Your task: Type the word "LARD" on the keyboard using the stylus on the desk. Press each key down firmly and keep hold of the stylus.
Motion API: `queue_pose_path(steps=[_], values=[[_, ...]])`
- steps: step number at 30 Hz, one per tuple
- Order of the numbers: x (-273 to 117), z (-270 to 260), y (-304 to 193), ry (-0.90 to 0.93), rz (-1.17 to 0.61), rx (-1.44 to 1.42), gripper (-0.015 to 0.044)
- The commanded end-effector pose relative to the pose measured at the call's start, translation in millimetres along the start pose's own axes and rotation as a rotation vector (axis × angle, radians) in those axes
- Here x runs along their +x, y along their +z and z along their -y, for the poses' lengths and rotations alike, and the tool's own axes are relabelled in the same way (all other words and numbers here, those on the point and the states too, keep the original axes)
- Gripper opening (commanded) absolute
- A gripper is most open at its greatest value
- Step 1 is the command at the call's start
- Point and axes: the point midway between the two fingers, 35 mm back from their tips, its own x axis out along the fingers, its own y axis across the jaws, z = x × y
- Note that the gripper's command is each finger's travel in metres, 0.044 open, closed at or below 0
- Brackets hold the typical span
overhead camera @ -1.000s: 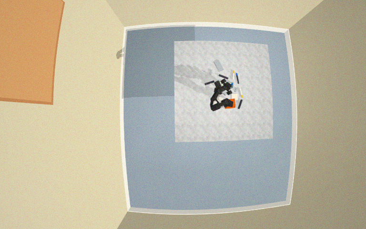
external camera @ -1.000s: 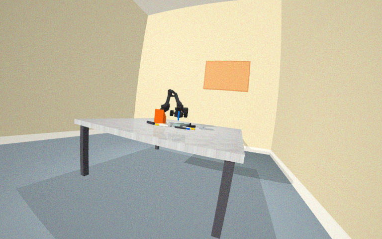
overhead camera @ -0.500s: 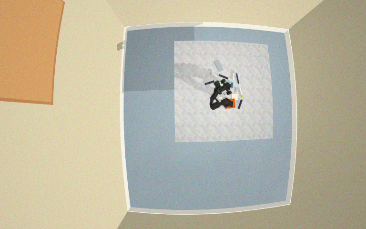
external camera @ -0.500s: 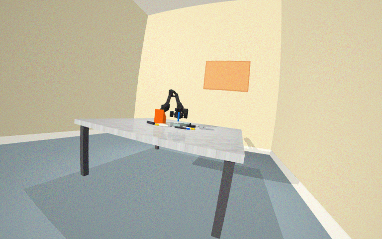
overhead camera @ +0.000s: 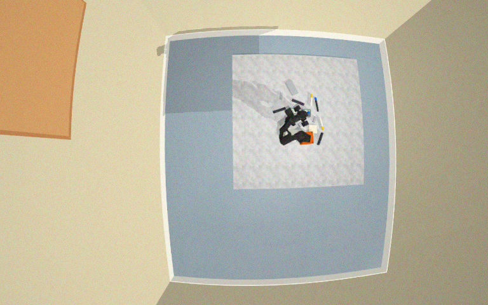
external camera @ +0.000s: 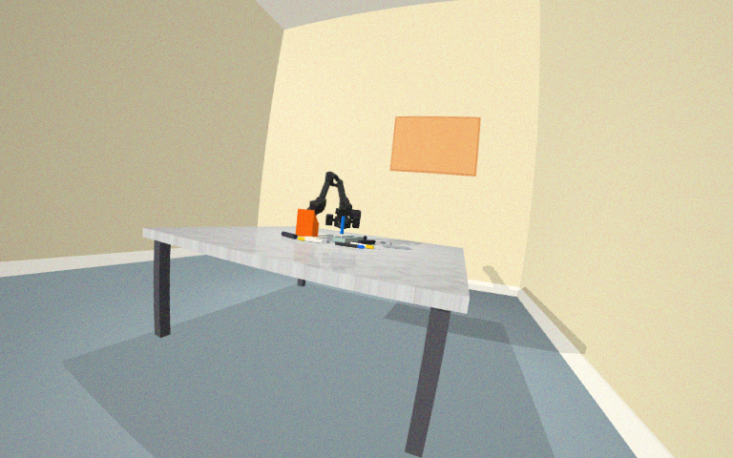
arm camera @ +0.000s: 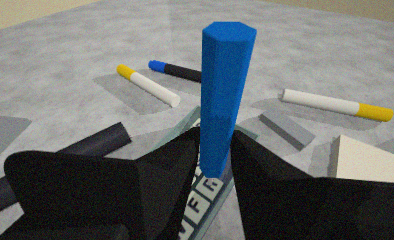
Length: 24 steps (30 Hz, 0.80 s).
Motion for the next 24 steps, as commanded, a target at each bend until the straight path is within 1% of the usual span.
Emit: queue_pose_path(steps=[1,12,24], values=[[1,0,-1,0.001,0.004,0.002,0.0081],[0,0,0,0.001,0.004,0.002,0.0081],[-14,-1,33,0.002,0.006,0.002,0.0081]])
